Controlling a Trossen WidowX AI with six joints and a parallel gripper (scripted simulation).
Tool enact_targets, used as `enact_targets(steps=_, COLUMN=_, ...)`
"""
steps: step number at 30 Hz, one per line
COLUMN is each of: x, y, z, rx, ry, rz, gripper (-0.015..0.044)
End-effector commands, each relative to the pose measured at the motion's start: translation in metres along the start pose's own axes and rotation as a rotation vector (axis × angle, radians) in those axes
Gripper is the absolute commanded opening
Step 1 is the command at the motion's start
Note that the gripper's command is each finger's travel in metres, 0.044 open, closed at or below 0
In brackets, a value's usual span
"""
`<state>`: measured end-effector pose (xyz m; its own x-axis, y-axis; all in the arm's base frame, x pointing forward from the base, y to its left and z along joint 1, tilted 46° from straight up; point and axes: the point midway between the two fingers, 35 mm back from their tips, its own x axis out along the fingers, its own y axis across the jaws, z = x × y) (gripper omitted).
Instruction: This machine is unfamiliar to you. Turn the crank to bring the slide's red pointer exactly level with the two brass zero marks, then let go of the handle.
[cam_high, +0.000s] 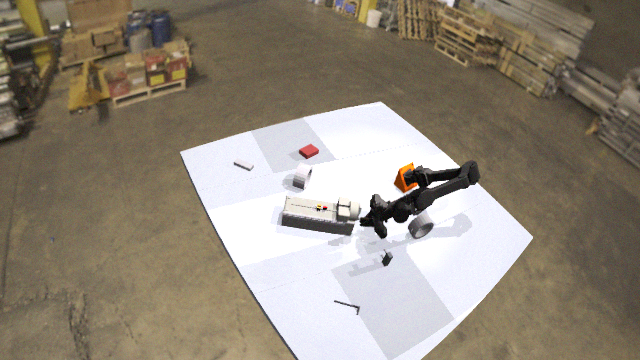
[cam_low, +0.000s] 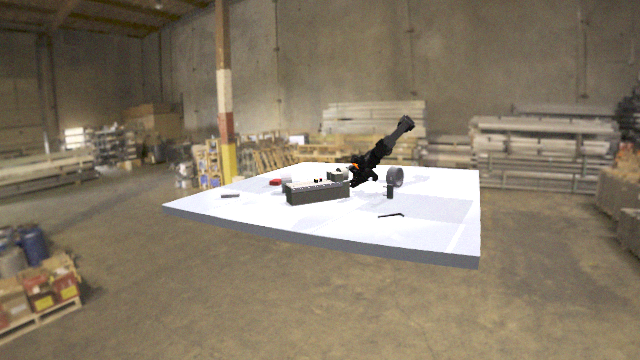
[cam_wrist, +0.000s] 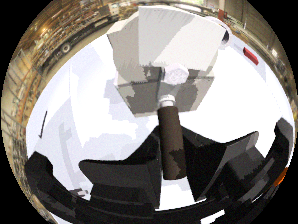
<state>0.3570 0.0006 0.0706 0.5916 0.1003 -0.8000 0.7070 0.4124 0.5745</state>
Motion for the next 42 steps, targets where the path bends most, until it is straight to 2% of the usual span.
enact_targets(steps=1, x=0.001, y=-0.009, z=-0.001, rx=0.005, ry=0.003, rz=-0.024, gripper=0.0)
enact_targets(steps=42, x=-0.01, y=-0.029, z=0.009, rx=0.005, ry=0.003, rz=-0.025, gripper=0.0)
